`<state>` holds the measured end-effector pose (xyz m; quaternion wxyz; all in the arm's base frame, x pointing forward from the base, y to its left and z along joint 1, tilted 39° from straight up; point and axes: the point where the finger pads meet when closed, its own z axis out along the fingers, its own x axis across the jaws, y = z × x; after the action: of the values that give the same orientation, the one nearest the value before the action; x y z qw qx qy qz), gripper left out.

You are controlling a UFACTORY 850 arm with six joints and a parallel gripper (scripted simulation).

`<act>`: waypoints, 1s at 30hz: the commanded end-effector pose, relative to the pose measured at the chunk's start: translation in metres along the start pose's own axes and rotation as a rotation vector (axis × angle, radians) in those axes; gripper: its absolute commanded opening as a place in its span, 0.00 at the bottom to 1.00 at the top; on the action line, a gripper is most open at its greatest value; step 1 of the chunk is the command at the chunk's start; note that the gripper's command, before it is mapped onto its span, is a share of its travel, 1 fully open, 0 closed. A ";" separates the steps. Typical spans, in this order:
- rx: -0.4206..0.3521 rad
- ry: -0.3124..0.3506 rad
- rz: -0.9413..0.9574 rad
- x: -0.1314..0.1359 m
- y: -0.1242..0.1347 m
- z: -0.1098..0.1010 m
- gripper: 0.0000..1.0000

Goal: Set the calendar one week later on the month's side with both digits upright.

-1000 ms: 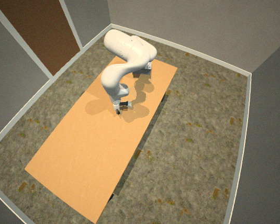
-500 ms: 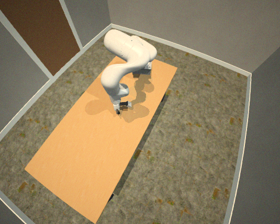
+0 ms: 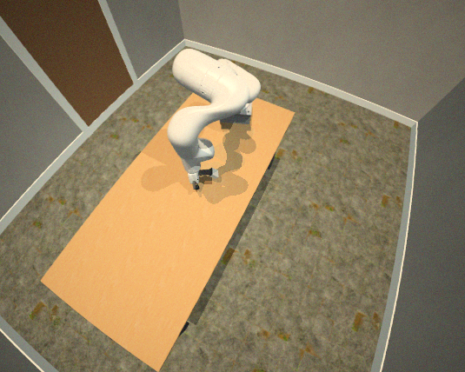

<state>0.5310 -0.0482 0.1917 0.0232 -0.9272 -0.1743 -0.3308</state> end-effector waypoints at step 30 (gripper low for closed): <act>0.000 0.001 0.525 -0.021 0.027 0.000 1.00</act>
<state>0.5262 -0.0724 0.1831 0.0958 -0.9409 0.0523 -0.3206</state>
